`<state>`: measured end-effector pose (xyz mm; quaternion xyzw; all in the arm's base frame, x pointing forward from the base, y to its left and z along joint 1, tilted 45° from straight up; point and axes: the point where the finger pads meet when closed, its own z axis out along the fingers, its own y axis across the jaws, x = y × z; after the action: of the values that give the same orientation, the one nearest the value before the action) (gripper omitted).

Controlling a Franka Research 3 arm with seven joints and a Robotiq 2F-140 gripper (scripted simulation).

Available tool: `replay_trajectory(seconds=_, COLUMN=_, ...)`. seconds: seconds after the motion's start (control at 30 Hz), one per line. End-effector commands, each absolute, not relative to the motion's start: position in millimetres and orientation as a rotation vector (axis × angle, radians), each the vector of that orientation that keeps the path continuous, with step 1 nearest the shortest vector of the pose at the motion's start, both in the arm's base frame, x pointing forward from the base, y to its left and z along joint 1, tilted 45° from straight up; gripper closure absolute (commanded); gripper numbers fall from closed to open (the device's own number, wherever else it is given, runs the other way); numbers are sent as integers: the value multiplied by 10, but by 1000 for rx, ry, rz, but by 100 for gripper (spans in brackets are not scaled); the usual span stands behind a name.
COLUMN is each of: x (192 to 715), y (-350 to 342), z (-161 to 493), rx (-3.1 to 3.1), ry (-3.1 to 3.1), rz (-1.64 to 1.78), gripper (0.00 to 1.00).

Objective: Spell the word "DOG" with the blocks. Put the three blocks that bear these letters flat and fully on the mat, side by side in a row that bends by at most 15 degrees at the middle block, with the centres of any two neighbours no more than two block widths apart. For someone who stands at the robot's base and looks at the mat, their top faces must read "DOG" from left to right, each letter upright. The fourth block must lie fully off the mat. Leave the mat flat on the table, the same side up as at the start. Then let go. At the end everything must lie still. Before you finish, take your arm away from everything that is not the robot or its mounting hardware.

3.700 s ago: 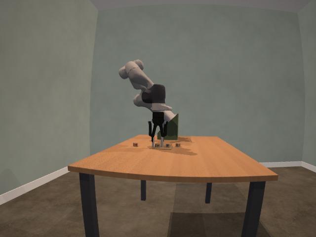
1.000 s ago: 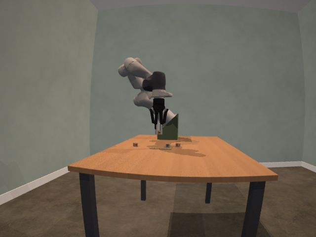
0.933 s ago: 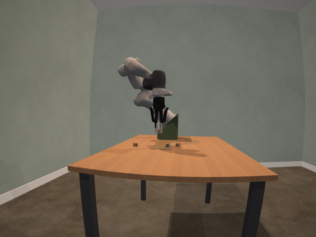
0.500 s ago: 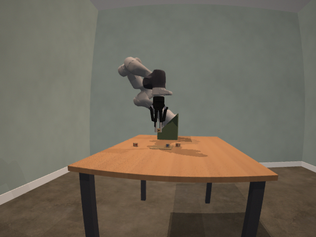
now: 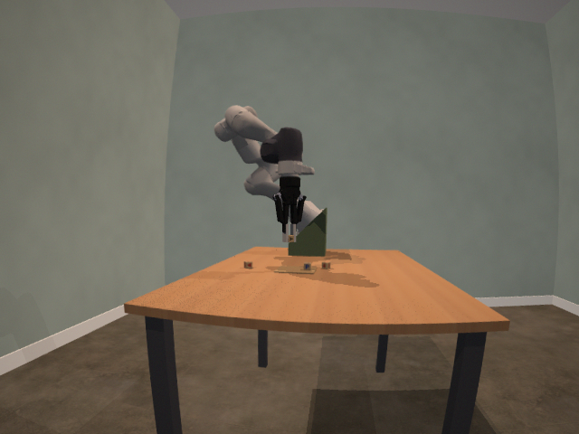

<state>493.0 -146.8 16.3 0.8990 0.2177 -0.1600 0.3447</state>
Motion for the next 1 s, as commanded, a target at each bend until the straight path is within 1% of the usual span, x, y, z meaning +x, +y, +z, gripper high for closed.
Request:
replay_trajectory(seconds=0.0, x=4910, y=-1487, z=180, rx=2297, ry=727, rz=-483, gripper=87)
replay_trajectory(seconds=0.97, x=4842, y=-1509, z=217, rx=2166, ry=1160, rz=-649, gripper=87)
